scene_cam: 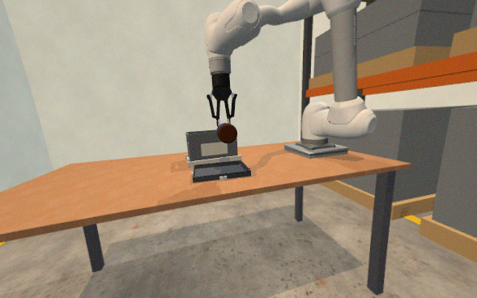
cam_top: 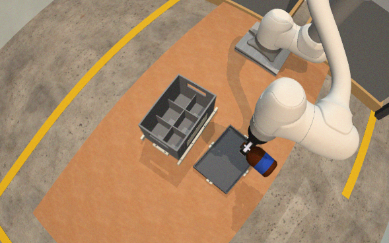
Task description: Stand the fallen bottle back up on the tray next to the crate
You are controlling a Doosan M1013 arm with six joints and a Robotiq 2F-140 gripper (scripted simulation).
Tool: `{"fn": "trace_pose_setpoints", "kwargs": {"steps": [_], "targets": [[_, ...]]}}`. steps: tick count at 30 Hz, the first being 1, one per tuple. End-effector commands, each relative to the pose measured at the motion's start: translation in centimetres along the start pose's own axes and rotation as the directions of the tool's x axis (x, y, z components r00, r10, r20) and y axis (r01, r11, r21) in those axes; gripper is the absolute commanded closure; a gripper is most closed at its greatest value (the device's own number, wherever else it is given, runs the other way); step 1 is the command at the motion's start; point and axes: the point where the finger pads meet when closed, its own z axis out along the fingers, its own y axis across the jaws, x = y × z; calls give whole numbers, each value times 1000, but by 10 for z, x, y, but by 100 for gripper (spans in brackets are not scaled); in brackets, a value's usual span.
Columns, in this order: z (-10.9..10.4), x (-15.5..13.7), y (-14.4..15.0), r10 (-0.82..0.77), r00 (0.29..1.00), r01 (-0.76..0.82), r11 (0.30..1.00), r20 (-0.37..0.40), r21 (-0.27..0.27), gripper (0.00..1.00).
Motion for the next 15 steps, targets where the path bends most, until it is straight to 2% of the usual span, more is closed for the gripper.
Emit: {"fn": "trace_pose_setpoints", "kwargs": {"steps": [1, 15], "targets": [[0, 0, 0, -3, 1000, 3, 1000, 0, 0, 90], [0, 0, 0, -176, 984, 176, 984, 0, 0, 90]]}}
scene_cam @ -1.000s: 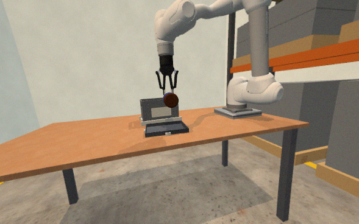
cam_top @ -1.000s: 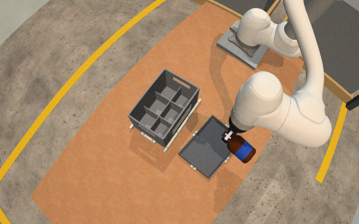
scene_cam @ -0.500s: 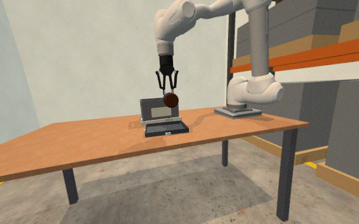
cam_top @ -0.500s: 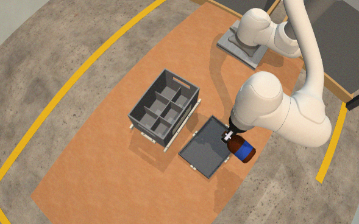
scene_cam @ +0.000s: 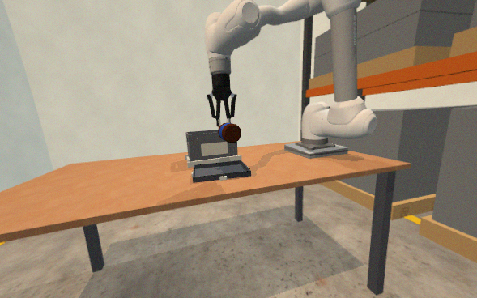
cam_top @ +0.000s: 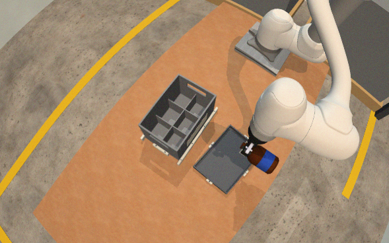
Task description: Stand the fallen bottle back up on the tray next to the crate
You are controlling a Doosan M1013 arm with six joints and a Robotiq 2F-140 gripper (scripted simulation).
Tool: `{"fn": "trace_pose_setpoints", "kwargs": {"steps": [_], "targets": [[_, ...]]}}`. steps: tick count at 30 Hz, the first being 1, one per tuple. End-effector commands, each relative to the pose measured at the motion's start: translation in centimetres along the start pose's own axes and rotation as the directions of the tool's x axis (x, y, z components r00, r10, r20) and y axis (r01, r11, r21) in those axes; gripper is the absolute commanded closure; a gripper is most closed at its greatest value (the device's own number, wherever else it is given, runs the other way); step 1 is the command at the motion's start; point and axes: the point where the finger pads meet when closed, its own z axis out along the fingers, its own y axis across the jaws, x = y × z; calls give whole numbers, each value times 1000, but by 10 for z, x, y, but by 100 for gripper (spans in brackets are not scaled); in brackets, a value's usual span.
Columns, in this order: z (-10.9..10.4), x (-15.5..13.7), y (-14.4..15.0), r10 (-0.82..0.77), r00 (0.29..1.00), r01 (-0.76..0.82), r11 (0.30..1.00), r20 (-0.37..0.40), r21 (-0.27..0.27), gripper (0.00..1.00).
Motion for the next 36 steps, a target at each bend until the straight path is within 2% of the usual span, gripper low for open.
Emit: {"fn": "trace_pose_setpoints", "kwargs": {"steps": [1, 11, 36], "targets": [[0, 0, 0, -42, 999, 42, 999, -1, 0, 90], [0, 0, 0, -123, 992, 123, 992, -1, 0, 90], [0, 0, 0, -125, 992, 125, 992, -1, 0, 90]]}}
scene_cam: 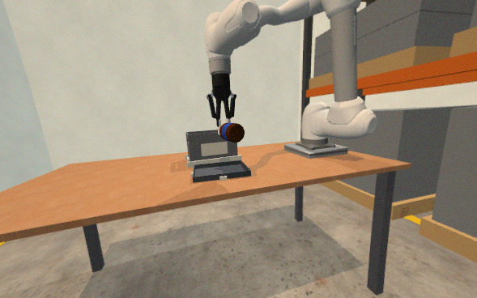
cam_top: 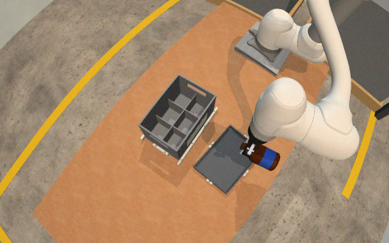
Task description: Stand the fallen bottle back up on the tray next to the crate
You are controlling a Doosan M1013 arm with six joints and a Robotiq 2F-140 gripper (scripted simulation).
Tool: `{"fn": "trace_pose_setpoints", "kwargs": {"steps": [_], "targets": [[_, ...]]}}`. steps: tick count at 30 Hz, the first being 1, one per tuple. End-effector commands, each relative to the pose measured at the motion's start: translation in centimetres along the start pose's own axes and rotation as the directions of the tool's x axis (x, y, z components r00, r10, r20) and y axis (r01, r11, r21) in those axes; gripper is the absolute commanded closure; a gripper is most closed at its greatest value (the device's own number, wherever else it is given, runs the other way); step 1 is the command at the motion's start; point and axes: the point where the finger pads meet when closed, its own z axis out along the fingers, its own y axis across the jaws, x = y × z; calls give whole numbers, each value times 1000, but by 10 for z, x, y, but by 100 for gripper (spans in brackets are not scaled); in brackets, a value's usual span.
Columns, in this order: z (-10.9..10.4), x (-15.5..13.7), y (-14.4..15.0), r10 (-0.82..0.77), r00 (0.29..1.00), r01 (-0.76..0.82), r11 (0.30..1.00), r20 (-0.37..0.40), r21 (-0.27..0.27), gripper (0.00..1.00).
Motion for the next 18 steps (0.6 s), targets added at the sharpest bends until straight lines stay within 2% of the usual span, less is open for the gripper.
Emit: {"fn": "trace_pose_setpoints", "kwargs": {"steps": [1, 18], "targets": [[0, 0, 0, 0, 1000, 0, 1000, 0, 0, 90], [0, 0, 0, -5, 1000, 5, 1000, 0, 0, 90]]}}
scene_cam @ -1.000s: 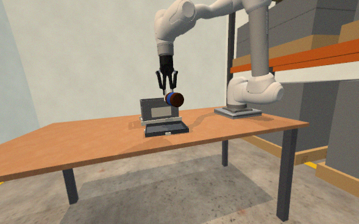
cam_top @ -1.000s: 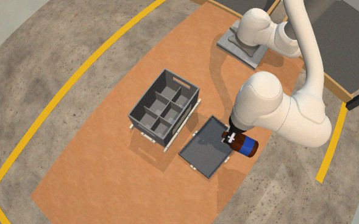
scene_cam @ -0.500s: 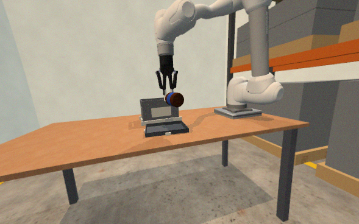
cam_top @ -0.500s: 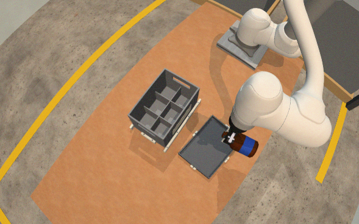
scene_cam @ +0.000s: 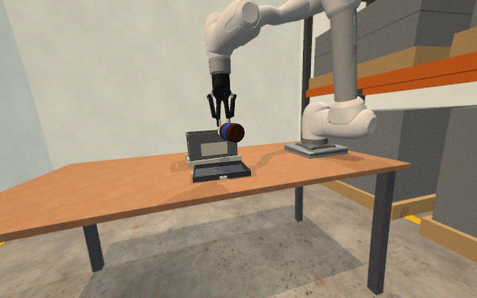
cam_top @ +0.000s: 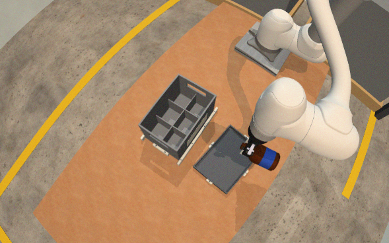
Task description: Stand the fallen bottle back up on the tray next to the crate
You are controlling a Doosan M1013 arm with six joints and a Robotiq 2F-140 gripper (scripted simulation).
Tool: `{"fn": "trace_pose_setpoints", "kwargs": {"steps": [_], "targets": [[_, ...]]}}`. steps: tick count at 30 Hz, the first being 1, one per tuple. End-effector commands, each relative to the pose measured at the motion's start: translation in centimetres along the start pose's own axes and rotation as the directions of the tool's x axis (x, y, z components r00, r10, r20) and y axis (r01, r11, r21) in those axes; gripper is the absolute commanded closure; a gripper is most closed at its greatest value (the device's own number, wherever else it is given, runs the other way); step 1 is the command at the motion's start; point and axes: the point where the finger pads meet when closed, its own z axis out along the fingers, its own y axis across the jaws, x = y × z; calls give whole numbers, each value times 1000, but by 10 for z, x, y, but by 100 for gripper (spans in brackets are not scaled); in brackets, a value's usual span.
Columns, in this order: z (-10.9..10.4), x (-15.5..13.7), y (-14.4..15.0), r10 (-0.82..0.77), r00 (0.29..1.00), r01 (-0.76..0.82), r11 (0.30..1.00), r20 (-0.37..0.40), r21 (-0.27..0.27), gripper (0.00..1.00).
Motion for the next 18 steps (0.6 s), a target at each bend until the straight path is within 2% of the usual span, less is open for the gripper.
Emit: {"fn": "trace_pose_setpoints", "kwargs": {"steps": [1, 18], "targets": [[0, 0, 0, -7, 1000, 7, 1000, 0, 0, 90], [0, 0, 0, -203, 979, 203, 979, 0, 0, 90]]}}
